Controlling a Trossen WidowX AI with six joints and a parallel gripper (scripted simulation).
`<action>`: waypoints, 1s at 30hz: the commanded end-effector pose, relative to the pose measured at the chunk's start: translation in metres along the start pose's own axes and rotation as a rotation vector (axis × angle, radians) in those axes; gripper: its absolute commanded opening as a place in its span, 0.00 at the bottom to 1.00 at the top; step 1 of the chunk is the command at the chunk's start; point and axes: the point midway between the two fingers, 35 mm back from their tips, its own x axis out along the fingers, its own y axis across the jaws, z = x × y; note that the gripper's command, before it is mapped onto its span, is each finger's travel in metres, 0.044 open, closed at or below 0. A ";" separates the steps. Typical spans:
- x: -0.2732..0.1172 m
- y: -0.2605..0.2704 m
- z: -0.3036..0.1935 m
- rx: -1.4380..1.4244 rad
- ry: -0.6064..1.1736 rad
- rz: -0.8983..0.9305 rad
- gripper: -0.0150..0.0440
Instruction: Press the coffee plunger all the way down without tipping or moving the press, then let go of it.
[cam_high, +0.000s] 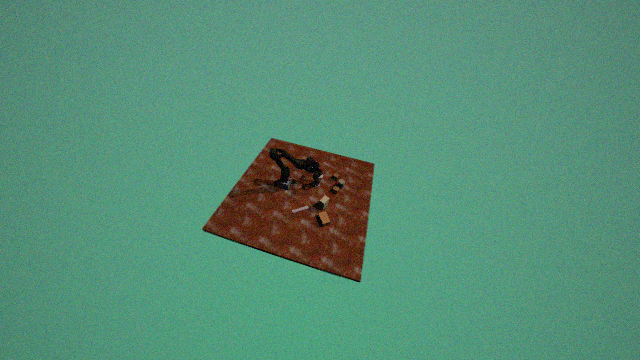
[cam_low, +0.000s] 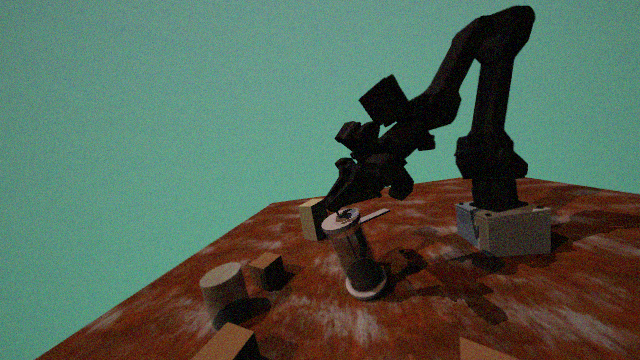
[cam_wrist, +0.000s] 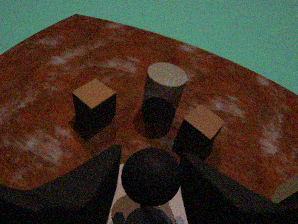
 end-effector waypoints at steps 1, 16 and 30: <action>0.000 0.000 0.000 0.000 0.001 0.000 0.63; -0.011 0.001 0.011 -0.001 0.004 0.000 1.00; -0.079 0.002 0.044 -0.007 0.019 0.003 1.00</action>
